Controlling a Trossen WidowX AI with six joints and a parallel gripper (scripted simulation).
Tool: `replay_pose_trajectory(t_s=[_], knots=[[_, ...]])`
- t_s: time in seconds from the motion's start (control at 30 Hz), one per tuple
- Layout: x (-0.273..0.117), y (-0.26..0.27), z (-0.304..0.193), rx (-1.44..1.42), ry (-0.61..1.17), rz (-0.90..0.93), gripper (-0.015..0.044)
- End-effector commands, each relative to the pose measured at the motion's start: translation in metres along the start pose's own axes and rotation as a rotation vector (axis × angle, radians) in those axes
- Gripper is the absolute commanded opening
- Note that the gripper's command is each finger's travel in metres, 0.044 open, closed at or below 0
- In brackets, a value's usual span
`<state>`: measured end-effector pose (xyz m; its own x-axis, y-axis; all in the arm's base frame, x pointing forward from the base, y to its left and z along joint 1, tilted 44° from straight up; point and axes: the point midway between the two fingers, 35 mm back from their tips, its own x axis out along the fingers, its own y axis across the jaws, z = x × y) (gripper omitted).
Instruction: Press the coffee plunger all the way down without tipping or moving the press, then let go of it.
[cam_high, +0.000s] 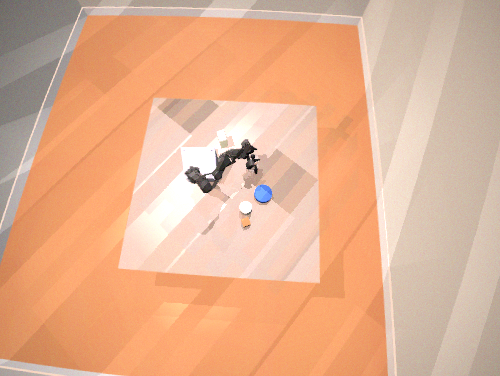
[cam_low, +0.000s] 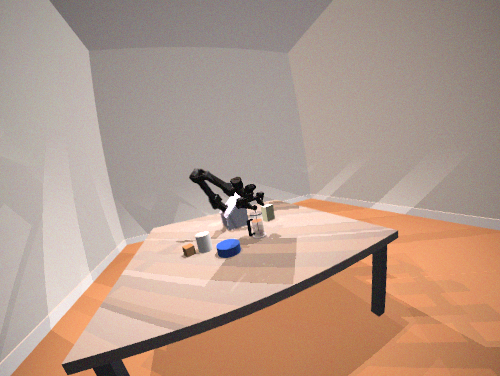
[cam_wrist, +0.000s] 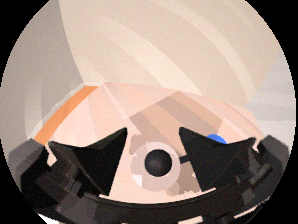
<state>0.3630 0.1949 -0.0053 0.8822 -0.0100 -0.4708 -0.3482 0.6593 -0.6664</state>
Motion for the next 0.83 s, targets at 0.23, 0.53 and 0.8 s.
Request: replay_pose_trajectory(t_s=[0.23, 0.53, 0.8], knots=[[-0.014, 0.001, 0.015, 0.000, 0.005, 0.003, 0.0440], [-0.066, -0.001, 0.051, -0.005, 0.013, -0.001, 0.0440], [-0.066, -0.001, 0.051, -0.005, 0.013, -0.001, 0.0440]])
